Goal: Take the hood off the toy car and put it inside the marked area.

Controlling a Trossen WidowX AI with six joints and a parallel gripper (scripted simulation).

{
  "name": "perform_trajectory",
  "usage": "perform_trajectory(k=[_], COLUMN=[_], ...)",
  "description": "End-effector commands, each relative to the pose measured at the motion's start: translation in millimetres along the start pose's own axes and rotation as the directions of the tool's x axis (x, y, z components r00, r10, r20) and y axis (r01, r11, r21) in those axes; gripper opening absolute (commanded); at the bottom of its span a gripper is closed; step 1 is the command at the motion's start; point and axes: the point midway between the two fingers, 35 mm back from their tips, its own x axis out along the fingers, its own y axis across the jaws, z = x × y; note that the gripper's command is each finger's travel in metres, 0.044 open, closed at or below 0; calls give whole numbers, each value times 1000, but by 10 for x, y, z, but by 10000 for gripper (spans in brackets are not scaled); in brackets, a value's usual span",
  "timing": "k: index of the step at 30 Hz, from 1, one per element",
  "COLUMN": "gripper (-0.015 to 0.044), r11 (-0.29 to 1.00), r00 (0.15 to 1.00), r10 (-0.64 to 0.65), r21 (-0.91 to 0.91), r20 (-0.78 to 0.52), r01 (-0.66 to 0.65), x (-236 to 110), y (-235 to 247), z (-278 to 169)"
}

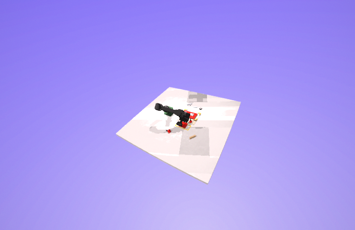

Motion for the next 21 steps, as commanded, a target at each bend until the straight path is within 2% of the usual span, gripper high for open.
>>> perform_trajectory(k=[1,15,21], gripper=[0,0,157], r11=[1000,1000,1000], r00=[1000,1000,1000], r10=[-5,-6,-1], r21=[-7,-7,0], r20=[-3,-3,0], r01=[5,6,1], x=[32,97,73], y=[2,0,-2], z=[-12,-14,-2])
